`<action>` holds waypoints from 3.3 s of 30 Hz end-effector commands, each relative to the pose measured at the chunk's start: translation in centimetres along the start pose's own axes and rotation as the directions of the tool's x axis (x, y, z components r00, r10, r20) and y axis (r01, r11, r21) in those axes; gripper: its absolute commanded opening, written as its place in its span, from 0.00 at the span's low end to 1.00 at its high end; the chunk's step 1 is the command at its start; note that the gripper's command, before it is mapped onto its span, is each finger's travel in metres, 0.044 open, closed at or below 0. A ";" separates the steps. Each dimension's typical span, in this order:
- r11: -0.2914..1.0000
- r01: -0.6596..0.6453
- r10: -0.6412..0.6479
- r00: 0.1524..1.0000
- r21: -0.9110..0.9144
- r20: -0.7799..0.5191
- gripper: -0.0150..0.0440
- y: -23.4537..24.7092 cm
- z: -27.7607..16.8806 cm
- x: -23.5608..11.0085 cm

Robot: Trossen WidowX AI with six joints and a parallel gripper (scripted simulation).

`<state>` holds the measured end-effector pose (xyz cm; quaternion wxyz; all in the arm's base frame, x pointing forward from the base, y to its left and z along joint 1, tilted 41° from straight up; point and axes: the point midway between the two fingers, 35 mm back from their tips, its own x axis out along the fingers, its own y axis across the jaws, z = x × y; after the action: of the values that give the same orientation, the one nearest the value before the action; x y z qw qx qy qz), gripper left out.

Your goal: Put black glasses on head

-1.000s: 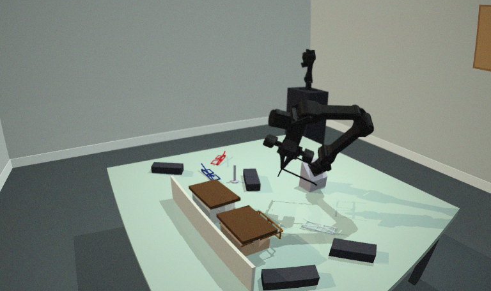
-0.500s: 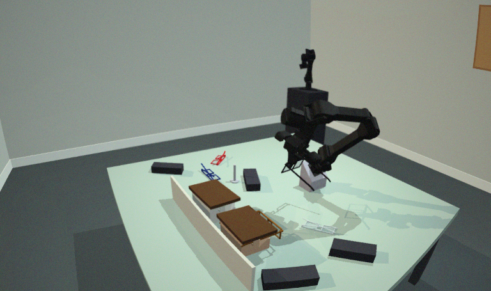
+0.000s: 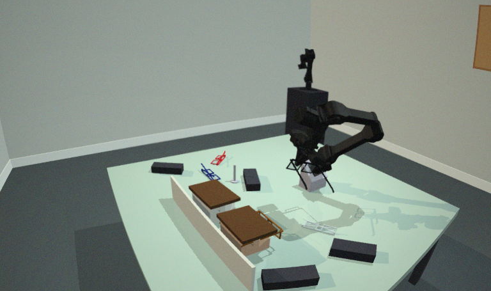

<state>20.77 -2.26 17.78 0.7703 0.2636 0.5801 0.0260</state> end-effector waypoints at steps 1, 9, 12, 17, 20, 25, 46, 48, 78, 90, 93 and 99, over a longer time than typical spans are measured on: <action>0.994 0.010 -0.012 1.000 0.111 0.017 0.25 0.2 -0.6 -0.4; 0.940 0.002 -0.024 0.998 0.342 0.061 0.25 0.8 -1.6 -1.3; 0.905 -0.008 -0.028 0.997 0.425 0.079 0.25 1.0 -2.0 -1.6; 0.833 -0.032 -0.033 0.994 0.553 0.107 0.25 1.3 -2.7 -2.1; 0.780 -0.050 -0.036 0.992 0.624 0.125 0.25 1.5 -3.1 -2.3; 0.678 -0.087 -0.039 0.987 0.730 0.154 0.25 1.8 -3.9 -2.8; 0.116 -0.272 -0.042 0.960 0.955 0.278 0.25 2.5 -7.0 -4.3; 0.056 -0.287 -0.041 0.956 0.956 0.290 0.25 2.5 -7.3 -4.4; -0.336 -0.355 -0.024 0.929 0.872 0.369 0.25 2.7 -9.3 -5.1; -0.336 -0.355 -0.024 0.929 0.872 0.369 0.25 2.7 -9.3 -5.1; -0.335 -0.354 -0.025 0.930 0.873 0.368 0.25 2.7 -9.2 -5.1; -0.303 -0.325 -0.036 0.943 0.896 0.330 0.25 2.6 -8.2 -4.8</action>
<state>11.92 1.56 21.60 0.2925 0.8484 0.2268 -0.3784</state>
